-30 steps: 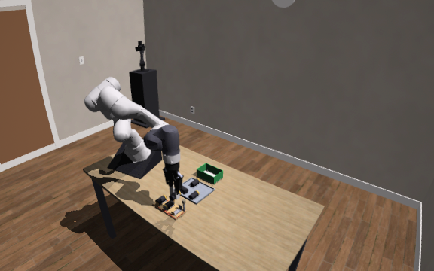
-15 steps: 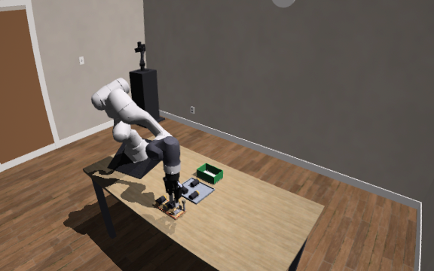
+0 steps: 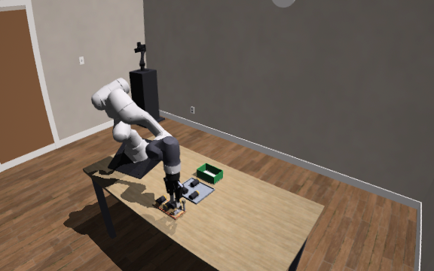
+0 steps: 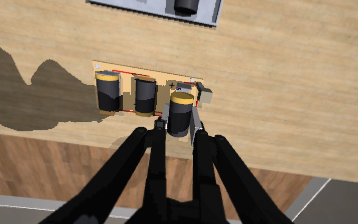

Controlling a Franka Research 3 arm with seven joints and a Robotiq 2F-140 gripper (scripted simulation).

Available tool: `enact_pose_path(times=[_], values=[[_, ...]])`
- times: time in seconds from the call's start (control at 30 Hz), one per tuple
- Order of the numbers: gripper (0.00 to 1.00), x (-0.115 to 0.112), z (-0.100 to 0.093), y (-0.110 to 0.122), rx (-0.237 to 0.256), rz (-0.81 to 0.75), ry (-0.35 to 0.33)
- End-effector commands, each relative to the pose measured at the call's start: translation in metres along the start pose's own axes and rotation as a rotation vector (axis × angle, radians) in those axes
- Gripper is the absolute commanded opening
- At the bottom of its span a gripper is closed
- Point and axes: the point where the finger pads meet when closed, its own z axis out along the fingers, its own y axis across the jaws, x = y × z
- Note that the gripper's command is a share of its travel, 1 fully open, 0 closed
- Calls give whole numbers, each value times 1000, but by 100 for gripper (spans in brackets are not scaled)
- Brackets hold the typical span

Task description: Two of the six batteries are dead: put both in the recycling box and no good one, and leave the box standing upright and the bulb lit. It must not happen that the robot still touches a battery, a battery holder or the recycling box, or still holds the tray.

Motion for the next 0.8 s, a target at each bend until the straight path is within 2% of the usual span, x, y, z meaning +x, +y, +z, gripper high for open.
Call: enact_pose_path(times=[0.0, 0.77], values=[[16, 1, 0, 2, -5, -9, 2], [16, 1, 0, 2, -5, 27, 3]])
